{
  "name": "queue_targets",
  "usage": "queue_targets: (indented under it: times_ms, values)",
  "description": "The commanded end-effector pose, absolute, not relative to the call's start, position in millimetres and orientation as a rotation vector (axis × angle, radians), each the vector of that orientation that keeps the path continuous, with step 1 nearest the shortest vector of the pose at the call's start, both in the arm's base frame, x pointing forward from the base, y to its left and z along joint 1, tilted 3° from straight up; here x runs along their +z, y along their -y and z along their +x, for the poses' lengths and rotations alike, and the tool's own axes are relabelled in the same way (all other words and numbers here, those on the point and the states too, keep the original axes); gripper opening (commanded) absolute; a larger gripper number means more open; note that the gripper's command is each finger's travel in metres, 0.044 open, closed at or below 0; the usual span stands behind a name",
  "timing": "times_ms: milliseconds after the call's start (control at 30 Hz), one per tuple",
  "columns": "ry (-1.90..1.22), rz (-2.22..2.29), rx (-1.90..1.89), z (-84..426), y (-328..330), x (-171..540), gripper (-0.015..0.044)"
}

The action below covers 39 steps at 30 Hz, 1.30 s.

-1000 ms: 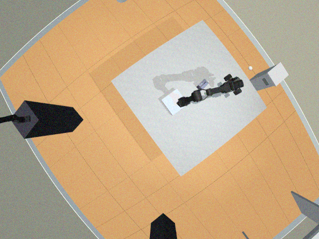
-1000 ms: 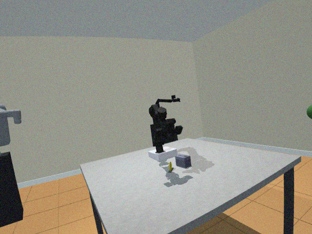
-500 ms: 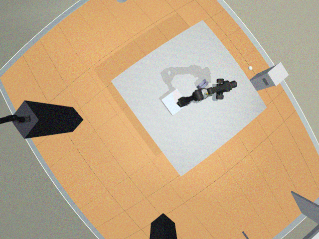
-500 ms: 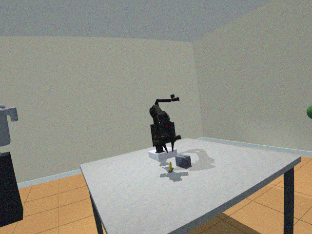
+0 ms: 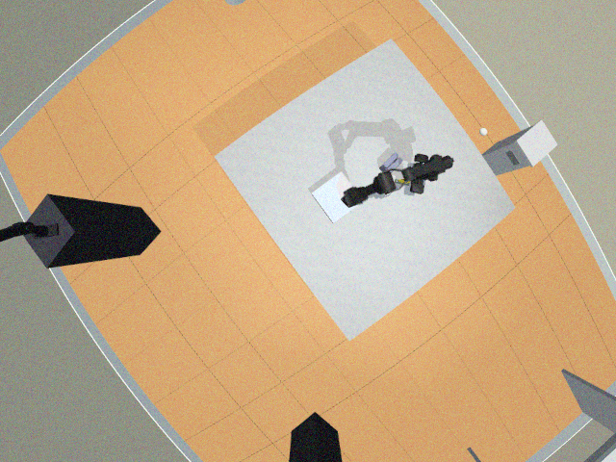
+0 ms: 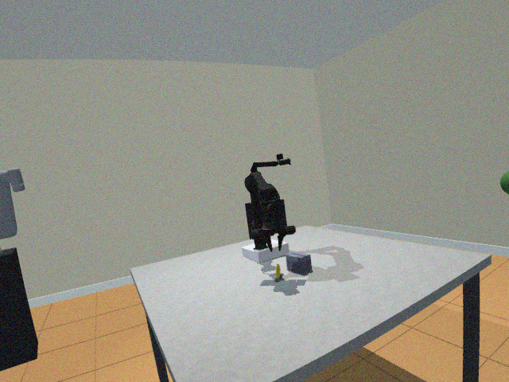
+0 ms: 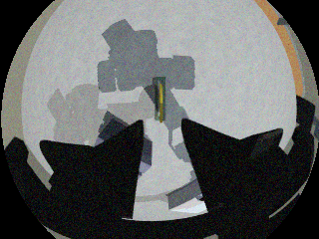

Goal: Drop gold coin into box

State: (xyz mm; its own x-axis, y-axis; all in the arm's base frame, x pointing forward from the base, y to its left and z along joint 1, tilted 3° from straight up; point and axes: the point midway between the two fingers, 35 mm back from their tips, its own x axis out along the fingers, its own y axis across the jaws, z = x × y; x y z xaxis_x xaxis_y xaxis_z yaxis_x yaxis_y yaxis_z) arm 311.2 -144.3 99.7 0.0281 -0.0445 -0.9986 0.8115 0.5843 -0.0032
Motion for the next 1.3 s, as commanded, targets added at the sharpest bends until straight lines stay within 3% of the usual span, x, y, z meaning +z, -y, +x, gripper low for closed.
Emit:
queue_targets:
  times_ms: [0,1267]
  values:
    - [-1.435,0.716,-0.772,306,143,72,0.0161]
    - [-1.435,0.723,-0.773,309,144,27,0.0161]
